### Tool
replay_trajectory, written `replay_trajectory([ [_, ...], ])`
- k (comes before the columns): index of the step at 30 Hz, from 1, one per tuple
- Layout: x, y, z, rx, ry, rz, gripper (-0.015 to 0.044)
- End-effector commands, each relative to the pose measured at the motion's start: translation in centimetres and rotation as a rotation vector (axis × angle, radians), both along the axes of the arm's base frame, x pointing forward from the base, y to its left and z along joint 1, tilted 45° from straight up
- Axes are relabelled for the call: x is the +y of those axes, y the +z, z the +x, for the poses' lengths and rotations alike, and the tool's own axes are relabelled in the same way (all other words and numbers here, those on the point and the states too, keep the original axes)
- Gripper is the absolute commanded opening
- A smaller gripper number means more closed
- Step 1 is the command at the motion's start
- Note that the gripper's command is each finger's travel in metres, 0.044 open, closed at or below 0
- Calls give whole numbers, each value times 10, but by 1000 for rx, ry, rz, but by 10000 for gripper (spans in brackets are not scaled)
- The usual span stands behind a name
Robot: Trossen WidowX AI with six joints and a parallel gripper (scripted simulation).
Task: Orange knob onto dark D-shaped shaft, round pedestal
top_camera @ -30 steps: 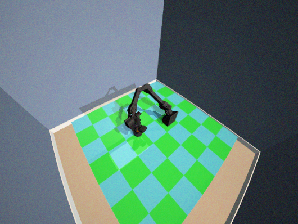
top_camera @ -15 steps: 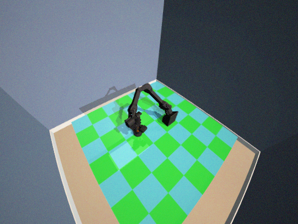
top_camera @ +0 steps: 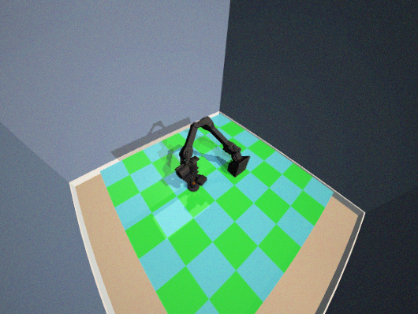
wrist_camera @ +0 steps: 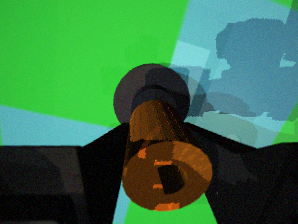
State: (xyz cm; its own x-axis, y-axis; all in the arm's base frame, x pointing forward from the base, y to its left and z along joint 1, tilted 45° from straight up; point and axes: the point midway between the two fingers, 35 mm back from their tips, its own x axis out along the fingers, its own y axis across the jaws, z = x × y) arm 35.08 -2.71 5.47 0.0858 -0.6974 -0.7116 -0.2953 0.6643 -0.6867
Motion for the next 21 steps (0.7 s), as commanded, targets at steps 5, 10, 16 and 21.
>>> replay_trajectory([
  [5, 0, 2, 4, 125, 133, -17, 0],
  [10, -1, 2, 7, 125, 133, -18, 0],
  [16, -2, -1, 7, 125, 133, -18, 0],
  [21, -2, -1, 7, 125, 133, -18, 0],
])
